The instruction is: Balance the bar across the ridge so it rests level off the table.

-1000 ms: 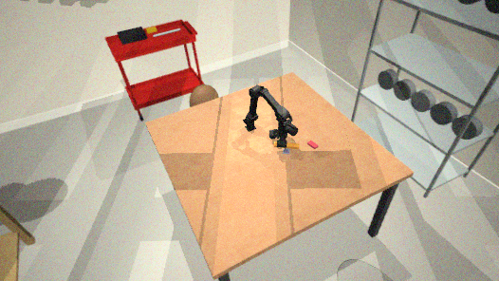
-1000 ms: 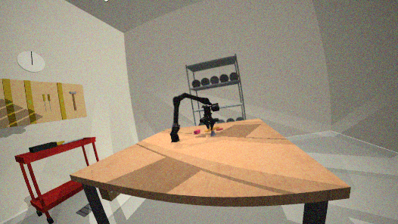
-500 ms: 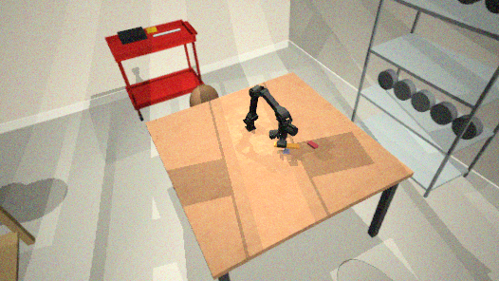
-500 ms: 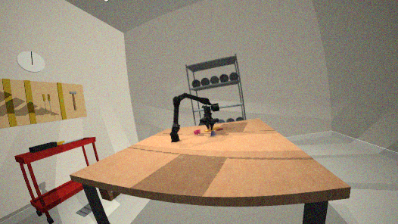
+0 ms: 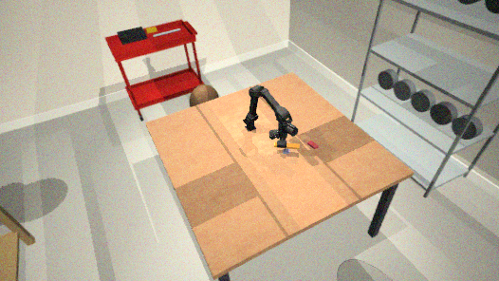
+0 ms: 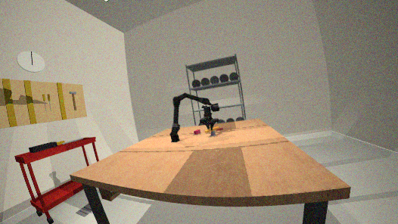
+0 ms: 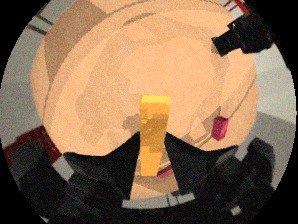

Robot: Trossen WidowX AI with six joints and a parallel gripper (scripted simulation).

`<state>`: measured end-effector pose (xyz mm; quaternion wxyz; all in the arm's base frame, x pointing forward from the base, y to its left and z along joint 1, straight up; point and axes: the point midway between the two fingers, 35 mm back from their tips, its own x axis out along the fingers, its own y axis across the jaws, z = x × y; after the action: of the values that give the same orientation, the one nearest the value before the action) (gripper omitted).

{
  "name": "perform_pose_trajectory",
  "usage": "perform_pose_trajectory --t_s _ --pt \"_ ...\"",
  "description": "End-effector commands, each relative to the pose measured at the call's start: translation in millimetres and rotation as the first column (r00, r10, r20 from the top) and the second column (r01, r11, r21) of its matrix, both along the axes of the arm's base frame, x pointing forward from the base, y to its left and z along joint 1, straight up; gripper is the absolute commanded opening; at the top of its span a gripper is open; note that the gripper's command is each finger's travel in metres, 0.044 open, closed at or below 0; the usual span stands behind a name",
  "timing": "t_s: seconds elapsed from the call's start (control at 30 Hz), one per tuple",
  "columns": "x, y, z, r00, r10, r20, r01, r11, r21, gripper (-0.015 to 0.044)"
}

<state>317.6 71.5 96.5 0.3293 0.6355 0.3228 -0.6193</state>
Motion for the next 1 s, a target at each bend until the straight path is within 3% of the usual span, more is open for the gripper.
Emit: perform_pose_trajectory --t_s 0.0,0.97 --pt "0.2 0.6 -0.6 1.000 -0.005 0.001 0.005 1.000 0.004 0.0000" --pt "-0.2 0.3 -3.1 1.000 -0.005 0.001 0.005 1.000 0.004 0.0000"
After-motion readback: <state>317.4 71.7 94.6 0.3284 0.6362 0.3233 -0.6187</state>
